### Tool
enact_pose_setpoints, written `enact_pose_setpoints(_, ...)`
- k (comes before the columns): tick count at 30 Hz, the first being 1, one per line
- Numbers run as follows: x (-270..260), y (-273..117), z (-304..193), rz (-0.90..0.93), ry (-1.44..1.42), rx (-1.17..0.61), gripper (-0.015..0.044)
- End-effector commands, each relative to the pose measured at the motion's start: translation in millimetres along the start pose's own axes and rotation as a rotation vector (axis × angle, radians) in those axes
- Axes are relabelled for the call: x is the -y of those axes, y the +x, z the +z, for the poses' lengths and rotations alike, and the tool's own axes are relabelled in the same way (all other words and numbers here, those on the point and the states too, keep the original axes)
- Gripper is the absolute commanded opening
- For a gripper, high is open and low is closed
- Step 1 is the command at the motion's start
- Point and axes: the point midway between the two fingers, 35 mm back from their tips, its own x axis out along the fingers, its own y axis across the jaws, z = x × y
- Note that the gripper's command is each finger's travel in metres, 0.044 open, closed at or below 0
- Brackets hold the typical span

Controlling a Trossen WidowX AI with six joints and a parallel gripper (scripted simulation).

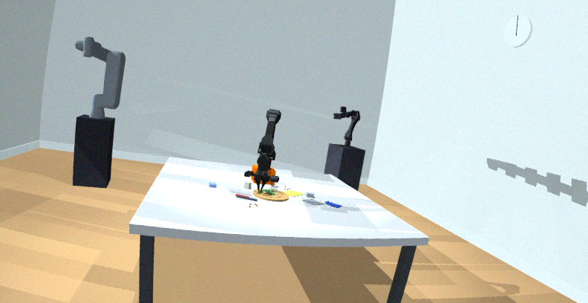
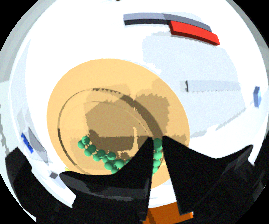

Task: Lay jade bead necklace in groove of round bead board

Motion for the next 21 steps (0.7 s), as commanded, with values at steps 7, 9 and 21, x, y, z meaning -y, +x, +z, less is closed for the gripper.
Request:
enact_pose_setpoints(7, 0.0, -0.1, 0.0, 0.0, 0.0, 0.0, 0.0236)
enact_pose_setpoints(9, 0.0, -0.1, 0.0, 0.0, 0.0, 0.0, 0.0289)
enact_pose_setpoints(21, 0.2, -5.6, -1.6, -0.006, -0.005, -0.009, 0.044)
